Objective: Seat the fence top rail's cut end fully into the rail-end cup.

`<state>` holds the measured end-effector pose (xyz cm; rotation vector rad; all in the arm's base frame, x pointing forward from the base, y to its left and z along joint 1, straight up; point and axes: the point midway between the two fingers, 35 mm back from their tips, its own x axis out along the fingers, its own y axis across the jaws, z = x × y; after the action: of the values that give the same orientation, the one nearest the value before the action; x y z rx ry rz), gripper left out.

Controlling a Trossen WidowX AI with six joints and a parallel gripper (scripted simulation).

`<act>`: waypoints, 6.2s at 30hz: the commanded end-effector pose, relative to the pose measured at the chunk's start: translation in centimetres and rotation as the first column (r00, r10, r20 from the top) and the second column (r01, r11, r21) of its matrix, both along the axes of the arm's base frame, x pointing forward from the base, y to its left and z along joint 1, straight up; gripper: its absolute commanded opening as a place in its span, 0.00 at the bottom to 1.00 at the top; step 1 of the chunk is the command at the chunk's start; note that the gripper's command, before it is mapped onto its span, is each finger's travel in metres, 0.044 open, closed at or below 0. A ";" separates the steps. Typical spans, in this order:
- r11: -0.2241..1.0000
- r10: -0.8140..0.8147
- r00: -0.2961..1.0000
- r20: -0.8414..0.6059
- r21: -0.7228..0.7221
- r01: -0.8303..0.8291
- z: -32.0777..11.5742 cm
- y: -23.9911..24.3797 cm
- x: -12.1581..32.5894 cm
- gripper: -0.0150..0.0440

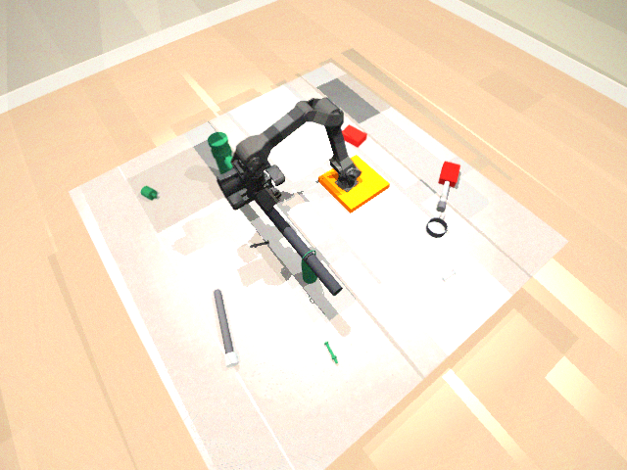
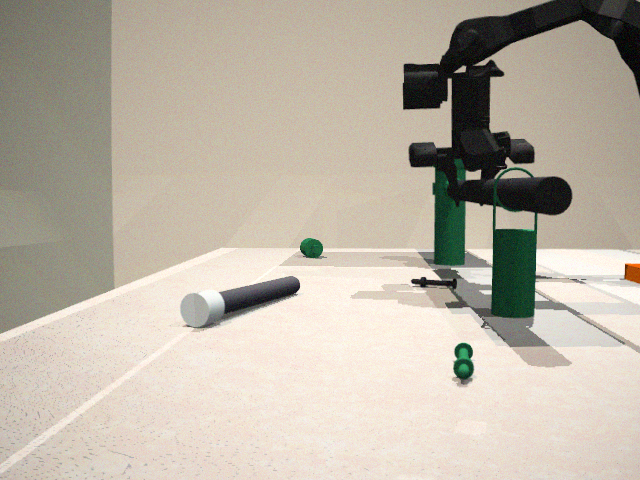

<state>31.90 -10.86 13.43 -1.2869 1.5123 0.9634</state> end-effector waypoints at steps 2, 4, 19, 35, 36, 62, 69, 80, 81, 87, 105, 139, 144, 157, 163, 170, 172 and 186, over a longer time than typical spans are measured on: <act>1.000 0.000 1.000 0.001 -0.014 0.000 0.1 -0.3 0.0 0.25; 1.000 0.000 1.000 0.001 -0.014 0.000 0.1 -0.3 0.0 0.25; 1.000 0.000 1.000 0.001 -0.014 0.000 0.1 -0.3 0.0 0.25; 1.000 0.000 1.000 0.000 0.000 0.000 0.0 0.0 0.0 0.25; 1.000 0.000 1.000 0.000 0.000 0.000 0.0 0.0 0.0 0.25; 1.000 -0.005 1.000 -0.001 -0.003 0.005 0.1 -0.3 -0.2 0.25; 1.000 -0.006 1.000 -0.001 -0.005 0.006 0.1 -0.3 -0.2 0.25; 1.000 -0.008 1.000 -0.001 -0.006 0.008 0.2 -0.4 -0.3 0.25; 1.000 -0.008 1.000 -0.001 -0.006 0.008 0.2 -0.5 -0.3 0.25; 1.000 -0.008 1.000 -0.001 -0.007 0.008 0.2 -0.5 -0.3 0.25; 1.000 -0.009 1.000 -0.001 -0.009 0.009 0.4 -0.7 -0.4 0.25; 1.000 -0.007 1.000 -0.004 0.005 0.007 0.0 -0.9 -0.3 0.25; 1.000 -0.007 1.000 -0.004 0.005 0.007 0.1 -1.1 -0.4 0.25; 1.000 -0.007 1.000 -0.005 0.004 0.007 0.2 -1.7 -0.5 0.25; 1.000 -0.007 1.000 -0.005 0.004 0.007 0.3 -2.0 -0.5 0.25; 1.000 -0.007 1.000 -0.005 0.003 0.007 0.4 -2.3 -0.5 0.25; 1.000 -0.007 1.000 -0.005 0.003 0.007 0.4 -2.4 -0.5 0.25; 1.000 -0.007 1.000 -0.005 0.003 0.007 0.6 -3.0 -0.6 0.25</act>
<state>31.19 -13.31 13.60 -1.2644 1.5118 0.9776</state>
